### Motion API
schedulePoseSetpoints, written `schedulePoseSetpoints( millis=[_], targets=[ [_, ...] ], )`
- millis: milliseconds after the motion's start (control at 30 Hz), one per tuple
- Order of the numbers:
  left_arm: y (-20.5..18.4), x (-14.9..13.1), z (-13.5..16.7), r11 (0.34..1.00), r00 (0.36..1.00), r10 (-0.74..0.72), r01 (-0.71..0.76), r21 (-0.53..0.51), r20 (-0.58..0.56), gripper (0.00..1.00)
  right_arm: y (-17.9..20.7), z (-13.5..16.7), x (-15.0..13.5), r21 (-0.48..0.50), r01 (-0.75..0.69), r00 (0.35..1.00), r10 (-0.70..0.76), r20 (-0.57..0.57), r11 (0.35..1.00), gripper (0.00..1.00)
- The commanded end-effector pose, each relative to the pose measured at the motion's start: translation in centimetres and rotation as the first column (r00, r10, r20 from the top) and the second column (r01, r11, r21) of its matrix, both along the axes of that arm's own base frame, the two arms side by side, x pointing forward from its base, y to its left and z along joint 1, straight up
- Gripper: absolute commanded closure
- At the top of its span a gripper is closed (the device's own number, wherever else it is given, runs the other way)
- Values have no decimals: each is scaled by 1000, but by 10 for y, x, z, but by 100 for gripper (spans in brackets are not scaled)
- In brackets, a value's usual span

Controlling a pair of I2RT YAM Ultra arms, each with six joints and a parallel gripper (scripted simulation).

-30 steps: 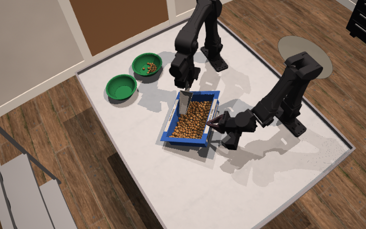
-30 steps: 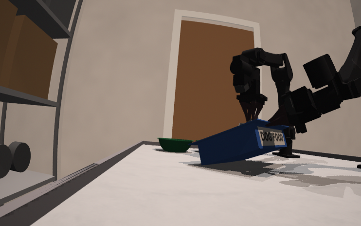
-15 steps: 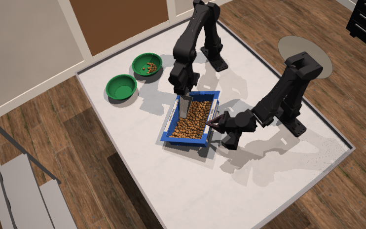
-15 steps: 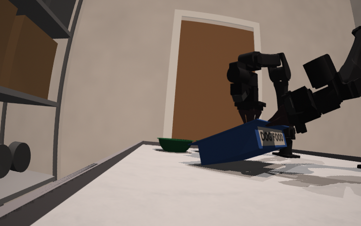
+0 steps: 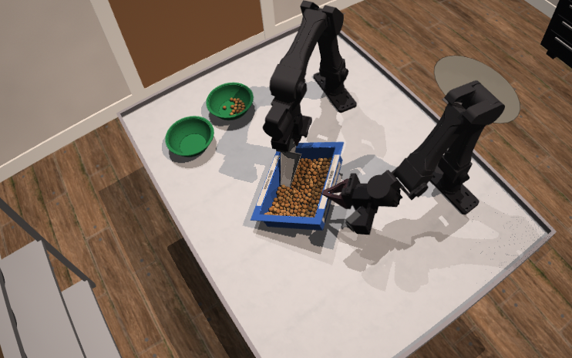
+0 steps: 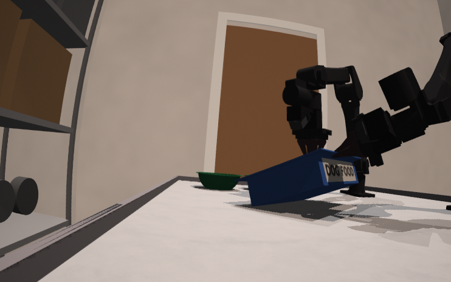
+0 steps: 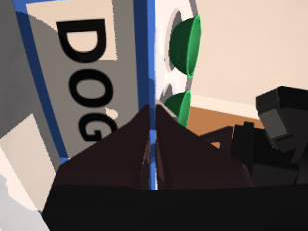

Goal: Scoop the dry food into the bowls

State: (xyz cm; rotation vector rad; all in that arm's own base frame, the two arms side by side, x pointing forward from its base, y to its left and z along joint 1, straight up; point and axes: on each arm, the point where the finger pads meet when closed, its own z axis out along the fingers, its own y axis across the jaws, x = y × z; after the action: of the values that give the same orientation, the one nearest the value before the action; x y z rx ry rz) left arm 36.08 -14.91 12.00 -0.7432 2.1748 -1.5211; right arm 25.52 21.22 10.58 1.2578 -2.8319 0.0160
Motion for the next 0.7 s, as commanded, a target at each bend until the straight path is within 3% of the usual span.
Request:
schedulePoseSetpoints(
  millis=[0, 100, 167, 667],
  targets=[
    [-6, 11, 42, 999, 987, -38, 39, -2, 154, 100, 14, 25, 11, 74, -10, 997, 5, 76, 997, 100],
    [-6, 11, 42, 999, 987, -38, 39, -2, 154, 100, 21, 27, 17, 104, -15, 994, 4, 106, 995, 100],
    [-6, 11, 42, 999, 987, -38, 39, -2, 154, 100, 13, 6, 5, 73, -13, 998, 8, 65, 997, 100],
    [-6, 11, 42, 999, 987, -38, 39, -2, 154, 100, 26, -2, 21, 140, -8, 992, -10, 124, 990, 100]
  ],
)
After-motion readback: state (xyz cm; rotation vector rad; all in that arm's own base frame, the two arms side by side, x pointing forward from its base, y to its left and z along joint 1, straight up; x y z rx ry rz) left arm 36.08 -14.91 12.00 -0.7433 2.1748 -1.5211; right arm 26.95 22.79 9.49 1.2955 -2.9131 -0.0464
